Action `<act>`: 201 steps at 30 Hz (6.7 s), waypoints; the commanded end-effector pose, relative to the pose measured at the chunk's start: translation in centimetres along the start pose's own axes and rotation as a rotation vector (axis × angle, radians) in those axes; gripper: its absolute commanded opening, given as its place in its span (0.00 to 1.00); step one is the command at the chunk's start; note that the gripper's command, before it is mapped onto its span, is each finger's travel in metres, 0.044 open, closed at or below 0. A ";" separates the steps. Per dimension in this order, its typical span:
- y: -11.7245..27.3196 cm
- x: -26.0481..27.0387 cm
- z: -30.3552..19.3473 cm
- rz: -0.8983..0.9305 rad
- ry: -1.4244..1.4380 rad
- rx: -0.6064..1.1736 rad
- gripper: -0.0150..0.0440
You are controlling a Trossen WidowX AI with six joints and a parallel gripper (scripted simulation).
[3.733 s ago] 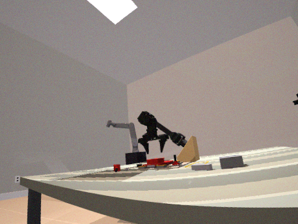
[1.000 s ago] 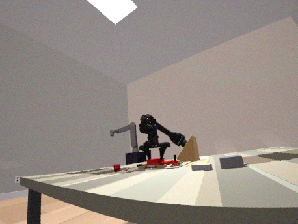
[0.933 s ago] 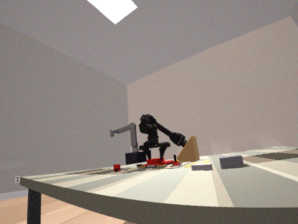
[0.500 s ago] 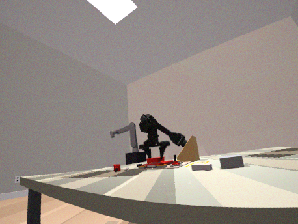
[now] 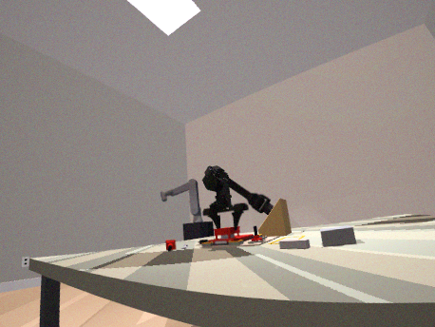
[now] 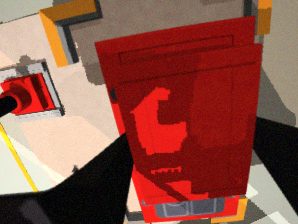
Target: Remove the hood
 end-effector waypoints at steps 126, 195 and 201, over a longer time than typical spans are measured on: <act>-0.1 22.5 -6.4 0.015 -0.008 -0.005 0.25; -3.7 22.4 -6.4 0.013 -0.014 -0.003 0.52; -3.7 22.4 -6.4 0.013 -0.014 -0.003 0.79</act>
Point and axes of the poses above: the point midway between the two fingers, 35 mm back from their tips, its own y axis back along the fingers, its own x axis across the jaws, z = x × y, the point moved 9 cm from there along y, back along the fingers, and after that the axes turned 11 degrees about -y, right-handed, at the moved point
